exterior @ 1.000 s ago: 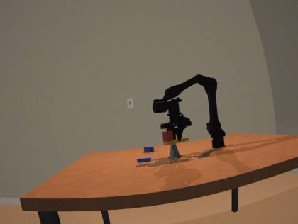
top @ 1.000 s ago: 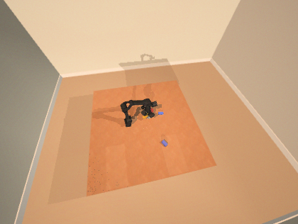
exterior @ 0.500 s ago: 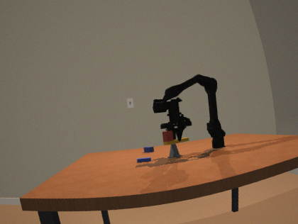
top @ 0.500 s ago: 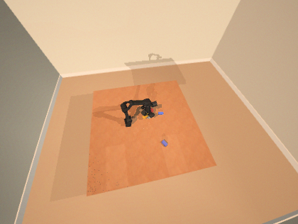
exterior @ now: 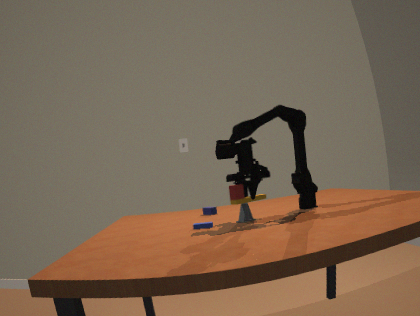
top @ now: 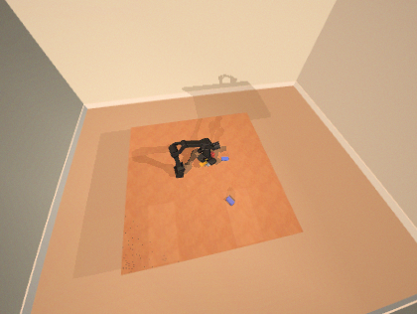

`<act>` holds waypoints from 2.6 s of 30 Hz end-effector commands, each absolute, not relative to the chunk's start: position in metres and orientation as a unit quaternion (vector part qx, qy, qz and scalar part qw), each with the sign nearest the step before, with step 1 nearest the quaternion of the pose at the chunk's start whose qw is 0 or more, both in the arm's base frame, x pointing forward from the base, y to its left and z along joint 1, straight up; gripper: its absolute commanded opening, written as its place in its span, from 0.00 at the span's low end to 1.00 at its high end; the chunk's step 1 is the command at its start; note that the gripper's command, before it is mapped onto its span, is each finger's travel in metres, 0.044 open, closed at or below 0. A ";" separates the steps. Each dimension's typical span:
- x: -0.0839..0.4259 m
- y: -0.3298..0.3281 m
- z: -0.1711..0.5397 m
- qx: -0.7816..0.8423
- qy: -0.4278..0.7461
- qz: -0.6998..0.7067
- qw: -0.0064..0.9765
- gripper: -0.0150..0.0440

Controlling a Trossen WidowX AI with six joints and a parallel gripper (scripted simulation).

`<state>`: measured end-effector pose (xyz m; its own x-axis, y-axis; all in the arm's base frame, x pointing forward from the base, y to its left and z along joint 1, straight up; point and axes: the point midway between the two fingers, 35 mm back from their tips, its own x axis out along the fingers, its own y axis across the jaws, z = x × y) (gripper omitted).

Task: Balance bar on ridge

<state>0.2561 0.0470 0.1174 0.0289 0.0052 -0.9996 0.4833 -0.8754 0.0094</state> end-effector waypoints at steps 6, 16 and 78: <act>0.256 0.047 0.117 0.695 0.176 -0.674 0.177 0.54; 0.256 0.047 0.117 0.695 0.176 -0.674 0.177 0.55; 0.253 0.046 0.217 0.696 0.176 -0.673 0.177 1.00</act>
<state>0.2535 0.0466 0.2170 0.0355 0.0067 -0.9993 0.4833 -0.8754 0.0113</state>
